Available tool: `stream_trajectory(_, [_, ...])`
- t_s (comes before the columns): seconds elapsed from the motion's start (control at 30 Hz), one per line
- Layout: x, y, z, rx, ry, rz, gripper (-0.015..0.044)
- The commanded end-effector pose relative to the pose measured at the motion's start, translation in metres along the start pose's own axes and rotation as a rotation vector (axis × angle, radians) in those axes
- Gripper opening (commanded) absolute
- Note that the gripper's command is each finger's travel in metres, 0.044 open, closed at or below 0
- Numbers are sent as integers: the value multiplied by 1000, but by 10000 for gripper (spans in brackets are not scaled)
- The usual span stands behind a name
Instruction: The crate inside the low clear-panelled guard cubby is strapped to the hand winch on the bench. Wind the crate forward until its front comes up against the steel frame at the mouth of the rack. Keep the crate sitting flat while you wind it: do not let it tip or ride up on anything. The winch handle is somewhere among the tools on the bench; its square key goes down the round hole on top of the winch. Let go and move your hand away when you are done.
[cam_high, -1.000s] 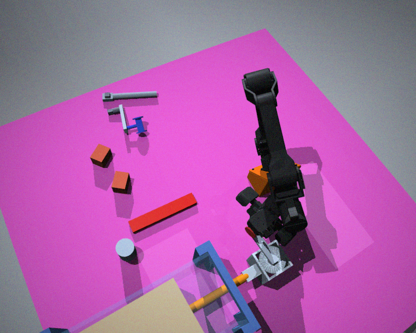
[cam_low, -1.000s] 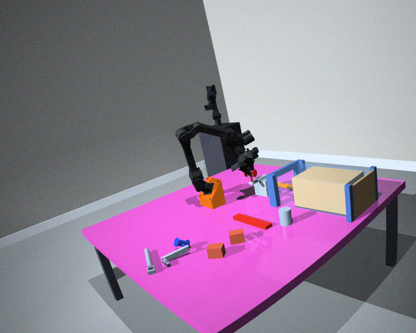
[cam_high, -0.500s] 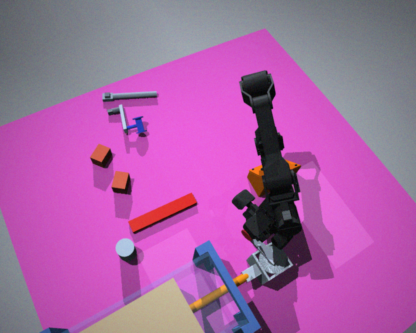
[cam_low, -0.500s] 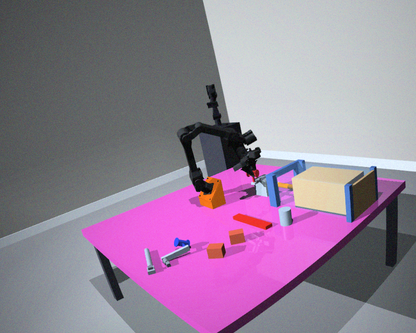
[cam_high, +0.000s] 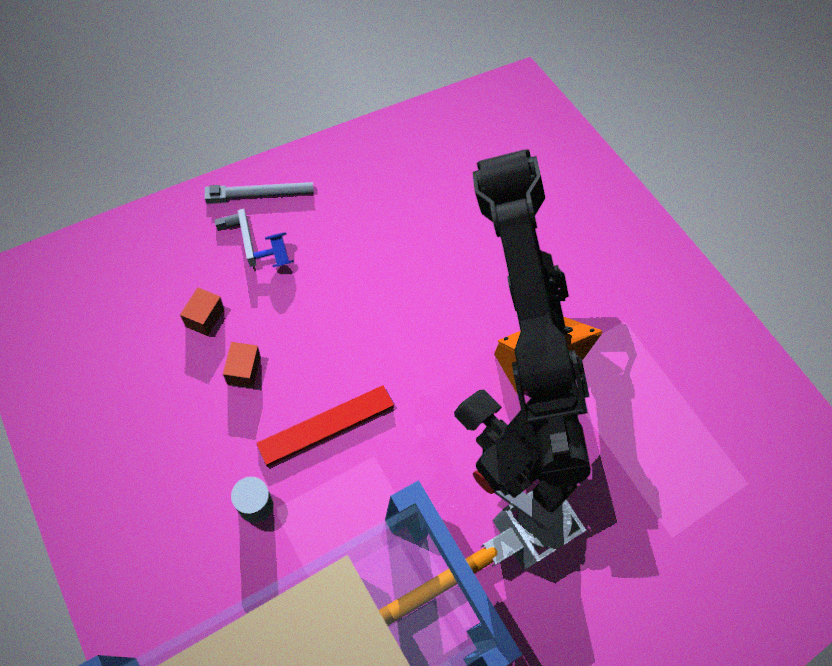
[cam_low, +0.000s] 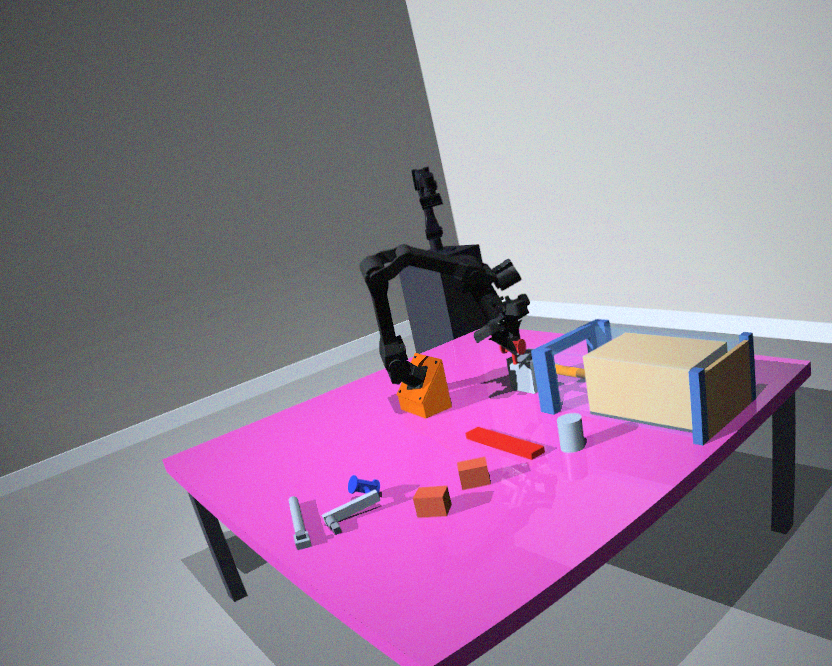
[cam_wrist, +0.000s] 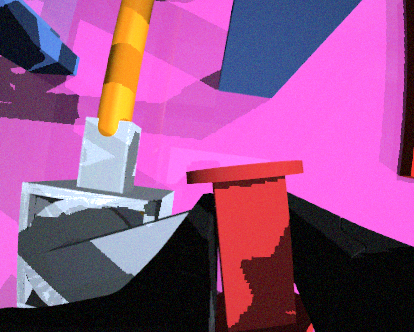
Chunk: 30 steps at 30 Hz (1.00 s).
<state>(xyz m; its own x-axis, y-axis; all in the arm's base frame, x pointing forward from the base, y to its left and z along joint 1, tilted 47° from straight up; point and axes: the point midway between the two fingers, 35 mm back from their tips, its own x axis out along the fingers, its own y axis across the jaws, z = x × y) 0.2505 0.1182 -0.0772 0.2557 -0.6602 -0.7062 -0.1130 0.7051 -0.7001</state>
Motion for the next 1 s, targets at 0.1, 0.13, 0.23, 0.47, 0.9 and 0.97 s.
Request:
stream_trajectory(0.1, [8, 3, 11, 18, 0, 1, 0])
stream_trajectory(0.13, [8, 4, 13, 18, 0, 1, 0])
stream_trajectory(0.23, [10, 5, 15, 18, 0, 1, 0])
stream_trajectory(0.47, [13, 9, 23, 19, -1, 1, 0])
stream_trajectory(0.9, [18, 17, 35, 20, -1, 2, 0])
stream_trajectory(0.97, [19, 19, 37, 20, -2, 2, 0])
